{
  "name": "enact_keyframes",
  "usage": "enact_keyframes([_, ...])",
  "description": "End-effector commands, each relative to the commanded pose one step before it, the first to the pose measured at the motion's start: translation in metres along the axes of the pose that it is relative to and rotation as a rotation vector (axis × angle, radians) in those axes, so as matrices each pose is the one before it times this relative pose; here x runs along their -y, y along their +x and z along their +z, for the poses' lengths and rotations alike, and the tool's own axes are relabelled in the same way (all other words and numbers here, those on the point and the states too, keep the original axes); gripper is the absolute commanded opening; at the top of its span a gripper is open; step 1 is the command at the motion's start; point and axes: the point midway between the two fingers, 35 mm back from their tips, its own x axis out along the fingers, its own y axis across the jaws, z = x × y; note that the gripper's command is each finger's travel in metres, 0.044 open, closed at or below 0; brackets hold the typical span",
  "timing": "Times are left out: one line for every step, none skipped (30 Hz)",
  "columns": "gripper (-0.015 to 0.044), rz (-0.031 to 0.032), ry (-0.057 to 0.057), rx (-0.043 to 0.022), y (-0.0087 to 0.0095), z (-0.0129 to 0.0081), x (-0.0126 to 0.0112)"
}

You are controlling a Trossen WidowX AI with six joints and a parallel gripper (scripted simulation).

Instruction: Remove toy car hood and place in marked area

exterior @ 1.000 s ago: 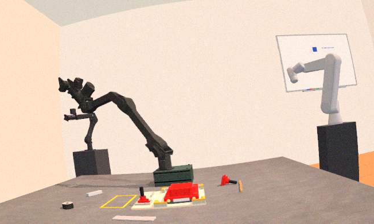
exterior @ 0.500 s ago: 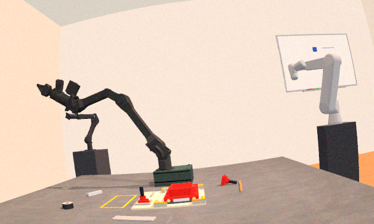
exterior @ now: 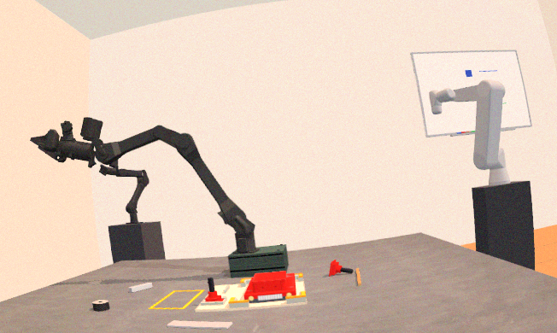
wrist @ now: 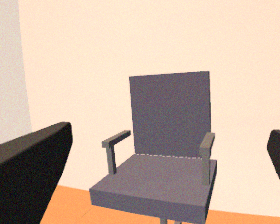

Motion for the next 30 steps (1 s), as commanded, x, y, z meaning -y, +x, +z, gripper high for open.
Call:
enact_keyframes([0.0440, 0.06142, 0.0367, -0.08960, -0.00404, -0.02081, -0.04754])
enact_keyframes([0.0440, 0.01649, 0.0067, -0.02299, -0.00037, -0.00597, -0.01146])
enact_keyframes([0.0440, 0.01653, 0.0062, -0.02306, -0.00038, -0.00602, -0.01144])
enact_keyframes([0.0440, 0.01657, 0.0058, -0.02312, -0.00039, -0.00606, -0.01143])
enact_keyframes([0.0440, 0.01581, 0.0052, -0.02393, -0.00030, -0.00664, -0.01111])
enact_keyframes([0.0440, 0.01583, 0.0047, -0.02399, -0.00031, -0.00668, -0.01110])
enact_keyframes([0.0440, 0.01585, 0.0043, -0.02405, -0.00031, -0.00672, -0.01108])
enact_keyframes([0.0440, 0.01585, 0.0038, -0.02411, -0.00032, -0.00676, -0.01106])
enact_keyframes([0.0440, 0.01585, 0.0034, -0.02417, -0.00032, -0.00680, -0.01104])
enact_keyframes([0.0440, 0.01583, 0.0029, -0.02422, -0.00032, -0.00684, -0.01101])
enact_keyframes([0.0440, 0.01581, 0.0025, -0.02427, -0.00032, -0.00687, -0.01098])
enact_keyframes([0.0440, 0.01577, 0.0020, -0.02432, -0.00032, -0.00691, -0.01095])
enact_keyframes([0.0440, 0.01573, 0.0016, -0.02437, -0.00032, -0.00695, -0.01092])
enact_keyframes([0.0440, 0.01568, 0.0011, -0.02442, -0.00032, -0.00698, -0.01089])
enact_keyframes([0.0440, 0.01496, 0.0015, -0.02545, -0.00009, -0.00728, -0.01065])
enact_keyframes([0.0440, 0.01489, 0.0010, -0.02555, -0.00009, -0.00733, -0.01062])
enact_keyframes([0.0440, 0.01479, 0.0005, -0.02560, -0.00009, -0.00736, -0.01058])
enact_keyframes([0.0440, 0.01468, 0.0001, -0.02564, -0.00009, -0.00740, -0.01054])
enact_keyframes([0.0440, 0.01455, -0.0004, -0.02569, -0.00009, -0.00743, -0.01049])
enact_keyframes([0.0440, 0.01442, -0.0009, -0.02573, -0.00008, -0.00747, -0.01045])
enact_keyframes([0.0440, 0.01427, -0.0014, -0.02576, -0.00008, -0.00750, -0.01040])
enact_keyframes([0.0440, 0.01412, -0.0018, -0.02580, -0.00007, -0.00753, -0.01034])
enact_keyframes([0.0440, 0.01396, -0.0023, -0.02583, -0.00007, -0.00756, -0.01029])
enact_keyframes([0.0440, 0.01378, -0.0027, -0.02586, -0.00006, -0.00759, -0.01023])
enact_keyframes([0.0440, 0.01344, -0.0041, -0.02714, -0.00009, -0.00794, -0.01017])
enact_keyframes([0.0440, 0.01331, -0.0046, -0.02725, -0.00008, -0.00799, -0.01015])
enact_keyframes([0.0440, 0.01311, -0.0051, -0.02725, -0.00007, -0.00801, -0.01009])
enact_keyframes([0.0440, 0.01291, -0.0055, -0.02726, -0.00006, -0.00803, -0.01003])
enact_keyframes([0.0440, 0.01270, -0.0060, -0.02725, -0.00005, -0.00804, -0.00996])
enact_keyframes([0.0440, 0.01247, -0.0065, -0.02725, -0.00005, -0.00806, -0.00990])
